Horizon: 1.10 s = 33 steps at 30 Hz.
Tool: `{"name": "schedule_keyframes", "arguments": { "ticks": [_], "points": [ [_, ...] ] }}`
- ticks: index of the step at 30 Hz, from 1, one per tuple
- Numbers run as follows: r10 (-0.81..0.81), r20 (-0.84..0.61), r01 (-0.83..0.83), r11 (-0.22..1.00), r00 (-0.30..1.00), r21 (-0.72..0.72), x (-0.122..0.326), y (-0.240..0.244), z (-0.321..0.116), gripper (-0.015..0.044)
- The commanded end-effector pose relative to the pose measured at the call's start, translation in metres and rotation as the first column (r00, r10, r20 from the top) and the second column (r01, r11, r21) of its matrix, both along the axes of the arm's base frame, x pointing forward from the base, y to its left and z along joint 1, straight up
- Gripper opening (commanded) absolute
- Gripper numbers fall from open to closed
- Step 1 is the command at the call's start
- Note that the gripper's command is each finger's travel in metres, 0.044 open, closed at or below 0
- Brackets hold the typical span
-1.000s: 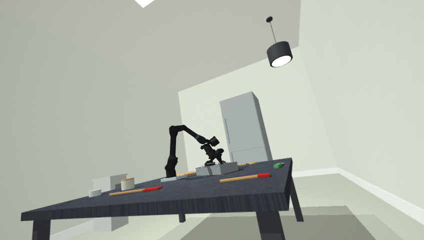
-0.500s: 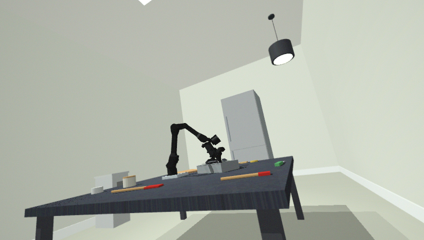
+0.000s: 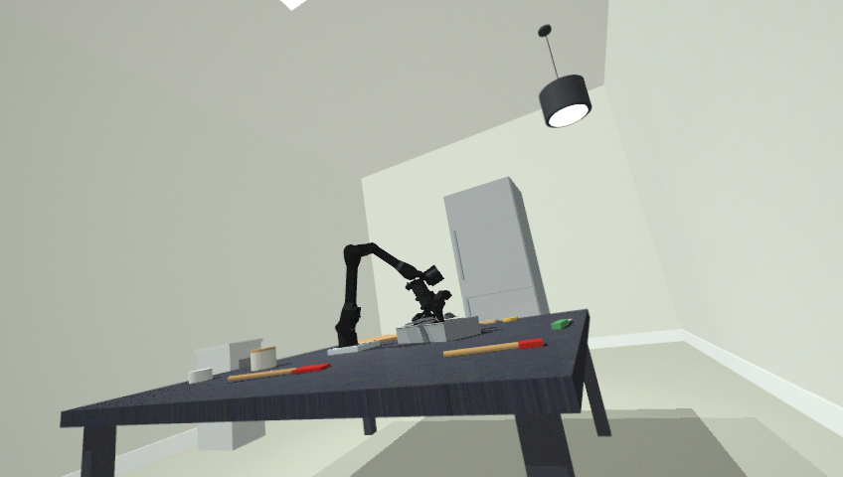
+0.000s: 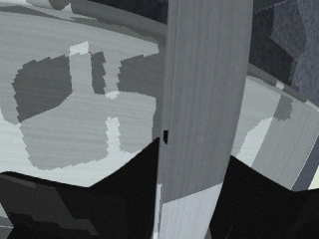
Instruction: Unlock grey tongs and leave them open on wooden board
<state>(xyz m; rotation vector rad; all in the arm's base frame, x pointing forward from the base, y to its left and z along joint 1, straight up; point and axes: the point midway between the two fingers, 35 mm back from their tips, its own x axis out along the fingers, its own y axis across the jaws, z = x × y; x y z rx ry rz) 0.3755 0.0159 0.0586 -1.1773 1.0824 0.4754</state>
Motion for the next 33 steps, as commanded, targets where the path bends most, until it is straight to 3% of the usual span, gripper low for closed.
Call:
{"name": "schedule_keyframes", "arguments": {
  "ticks": [1,5,16,33],
  "points": [
    [0.004,0.035,-0.005,1.0,0.999,0.007,0.007,0.001,0.039,-0.015],
    [0.008,0.032,-0.008,1.0,0.999,0.007,0.003,0.001,0.072,-0.015],
    [0.009,0.019,-0.009,1.0,1.0,0.012,0.003,0.001,0.071,-0.015],
    [0.033,-0.202,-0.011,0.994,0.979,0.107,0.005,0.007,0.067,-0.015]
  ]
}}
